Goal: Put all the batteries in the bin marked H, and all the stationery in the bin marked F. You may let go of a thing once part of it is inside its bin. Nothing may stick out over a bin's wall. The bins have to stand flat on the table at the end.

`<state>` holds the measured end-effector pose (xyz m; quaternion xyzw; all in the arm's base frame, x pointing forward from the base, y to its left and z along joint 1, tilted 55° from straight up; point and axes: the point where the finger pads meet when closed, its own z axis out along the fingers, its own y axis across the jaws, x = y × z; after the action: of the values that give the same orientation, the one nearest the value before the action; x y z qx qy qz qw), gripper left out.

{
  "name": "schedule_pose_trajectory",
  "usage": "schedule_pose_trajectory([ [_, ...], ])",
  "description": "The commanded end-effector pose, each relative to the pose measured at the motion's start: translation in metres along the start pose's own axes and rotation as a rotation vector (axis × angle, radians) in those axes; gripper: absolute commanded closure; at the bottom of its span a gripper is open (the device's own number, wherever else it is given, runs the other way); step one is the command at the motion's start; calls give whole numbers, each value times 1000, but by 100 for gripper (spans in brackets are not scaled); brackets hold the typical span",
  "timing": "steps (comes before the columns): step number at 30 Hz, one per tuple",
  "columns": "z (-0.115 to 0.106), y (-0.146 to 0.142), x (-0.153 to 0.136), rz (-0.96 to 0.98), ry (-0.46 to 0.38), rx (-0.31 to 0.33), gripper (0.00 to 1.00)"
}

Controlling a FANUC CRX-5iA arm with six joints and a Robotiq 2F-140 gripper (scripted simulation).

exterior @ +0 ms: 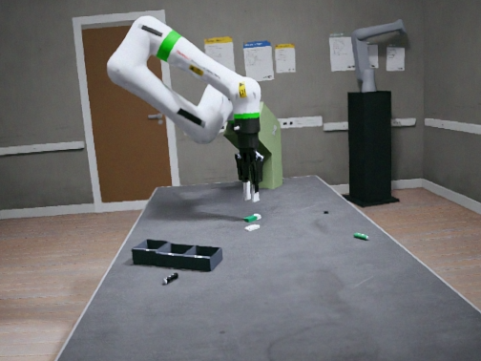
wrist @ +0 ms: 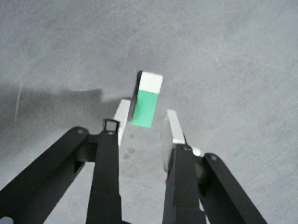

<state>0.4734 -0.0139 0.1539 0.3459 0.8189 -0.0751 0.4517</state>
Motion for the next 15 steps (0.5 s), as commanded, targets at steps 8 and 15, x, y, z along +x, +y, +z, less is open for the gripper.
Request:
schedule_pose_trajectory([
  [8, 12, 0, 0, 0, 0, 0, 69],
  [15, 36, 1, -1, 0, 0, 0, 69],
])
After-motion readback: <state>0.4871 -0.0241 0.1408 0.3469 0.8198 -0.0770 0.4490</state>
